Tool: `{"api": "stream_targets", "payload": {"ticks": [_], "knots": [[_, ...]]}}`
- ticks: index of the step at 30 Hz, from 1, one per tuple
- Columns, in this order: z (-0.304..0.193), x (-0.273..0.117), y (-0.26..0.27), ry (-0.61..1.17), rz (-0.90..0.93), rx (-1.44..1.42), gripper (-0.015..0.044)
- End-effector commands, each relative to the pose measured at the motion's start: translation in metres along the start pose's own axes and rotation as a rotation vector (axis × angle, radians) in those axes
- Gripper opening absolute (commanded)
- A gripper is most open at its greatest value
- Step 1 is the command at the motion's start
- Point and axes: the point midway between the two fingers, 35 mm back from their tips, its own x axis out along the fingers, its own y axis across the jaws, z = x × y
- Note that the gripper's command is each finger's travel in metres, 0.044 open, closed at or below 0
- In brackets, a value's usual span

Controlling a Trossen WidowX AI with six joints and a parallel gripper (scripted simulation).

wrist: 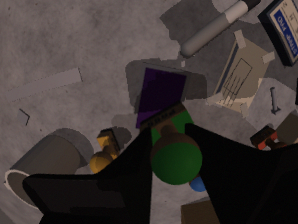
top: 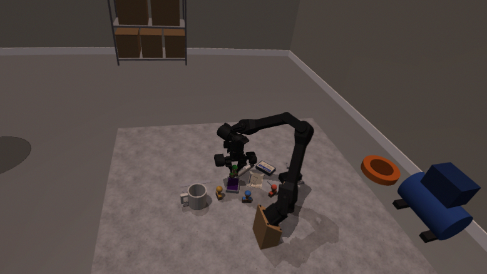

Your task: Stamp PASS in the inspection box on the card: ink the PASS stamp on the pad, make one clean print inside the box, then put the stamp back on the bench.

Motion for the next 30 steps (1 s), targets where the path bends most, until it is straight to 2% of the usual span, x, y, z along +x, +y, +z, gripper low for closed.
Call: {"api": "stream_targets", "payload": {"ticks": [1,30], "knots": [[-0.001,0.003,0.000,0.002,-0.002,-0.006,0.0000],[-0.001,0.022,0.000,0.002,-0.002,-0.008,0.0000]]}}
